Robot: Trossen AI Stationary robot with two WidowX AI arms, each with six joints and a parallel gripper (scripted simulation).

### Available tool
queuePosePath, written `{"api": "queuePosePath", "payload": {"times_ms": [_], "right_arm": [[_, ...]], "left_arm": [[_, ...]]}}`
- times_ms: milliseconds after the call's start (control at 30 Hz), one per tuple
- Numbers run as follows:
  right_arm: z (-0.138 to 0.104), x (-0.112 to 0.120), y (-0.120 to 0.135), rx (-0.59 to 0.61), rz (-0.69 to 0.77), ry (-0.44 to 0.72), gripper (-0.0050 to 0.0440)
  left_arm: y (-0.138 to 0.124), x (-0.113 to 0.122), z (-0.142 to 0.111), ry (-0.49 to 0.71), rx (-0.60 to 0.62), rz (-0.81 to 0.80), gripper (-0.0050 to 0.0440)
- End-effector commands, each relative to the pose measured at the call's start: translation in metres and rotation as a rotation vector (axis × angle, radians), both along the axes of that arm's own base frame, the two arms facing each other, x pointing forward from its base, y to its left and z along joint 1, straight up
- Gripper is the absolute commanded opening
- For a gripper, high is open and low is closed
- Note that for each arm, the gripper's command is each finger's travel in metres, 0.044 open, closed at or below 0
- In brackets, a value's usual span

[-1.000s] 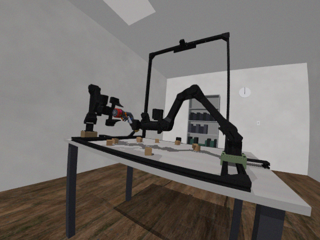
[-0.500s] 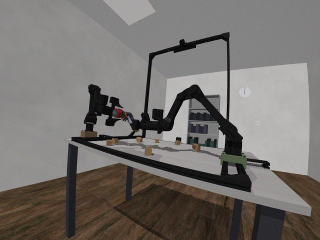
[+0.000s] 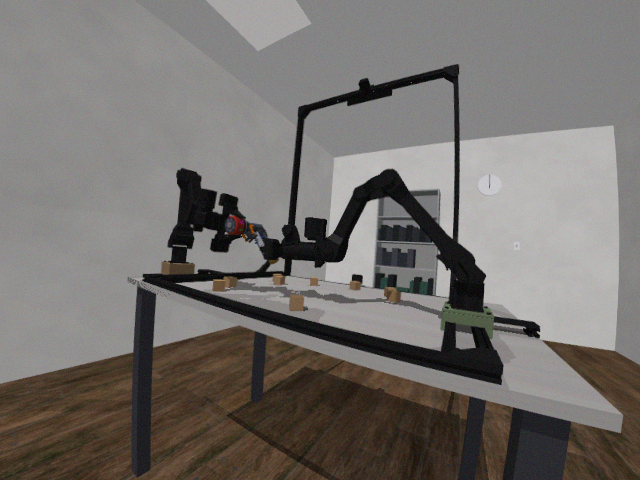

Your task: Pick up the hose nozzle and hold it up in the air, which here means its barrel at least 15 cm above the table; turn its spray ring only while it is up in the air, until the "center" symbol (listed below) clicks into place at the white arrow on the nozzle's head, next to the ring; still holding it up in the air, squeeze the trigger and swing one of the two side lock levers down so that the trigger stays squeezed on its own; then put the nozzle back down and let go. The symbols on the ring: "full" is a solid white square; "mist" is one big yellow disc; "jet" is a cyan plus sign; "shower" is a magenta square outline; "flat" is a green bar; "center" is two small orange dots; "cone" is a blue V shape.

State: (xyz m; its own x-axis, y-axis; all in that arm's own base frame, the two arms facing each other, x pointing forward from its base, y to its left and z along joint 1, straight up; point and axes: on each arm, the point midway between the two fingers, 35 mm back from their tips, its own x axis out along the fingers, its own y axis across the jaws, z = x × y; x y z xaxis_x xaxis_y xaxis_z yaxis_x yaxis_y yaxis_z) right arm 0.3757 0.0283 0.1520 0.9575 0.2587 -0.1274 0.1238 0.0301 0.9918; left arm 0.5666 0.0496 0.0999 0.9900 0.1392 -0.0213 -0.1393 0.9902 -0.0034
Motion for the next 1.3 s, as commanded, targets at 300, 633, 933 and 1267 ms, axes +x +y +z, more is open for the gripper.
{"api": "queuePosePath", "payload": {"times_ms": [300, 633, 933, 1267], "right_arm": [[0.0021, 0.0011, 0.0012, 0.012, -0.006, -0.046, 0.0064], [-0.0016, 0.0013, 0.002, -0.021, -0.002, 0.103, 0.0], [-0.004, 0.0012, 0.0022, -0.053, 0.004, 0.25, 0.0], [-0.0062, 0.0017, 0.0019, -0.091, 0.011, 0.413, 0.0]], "left_arm": [[-0.0002, 0.0015, 0.0077, -0.021, 0.006, 0.0, 0.0], [-0.0002, 0.0015, 0.0077, -0.021, 0.006, 0.0, 0.0], [-0.0002, 0.0015, 0.0077, -0.021, 0.006, 0.0, 0.0], [-0.0002, 0.0015, 0.0077, -0.021, 0.006, 0.0, 0.0]]}}
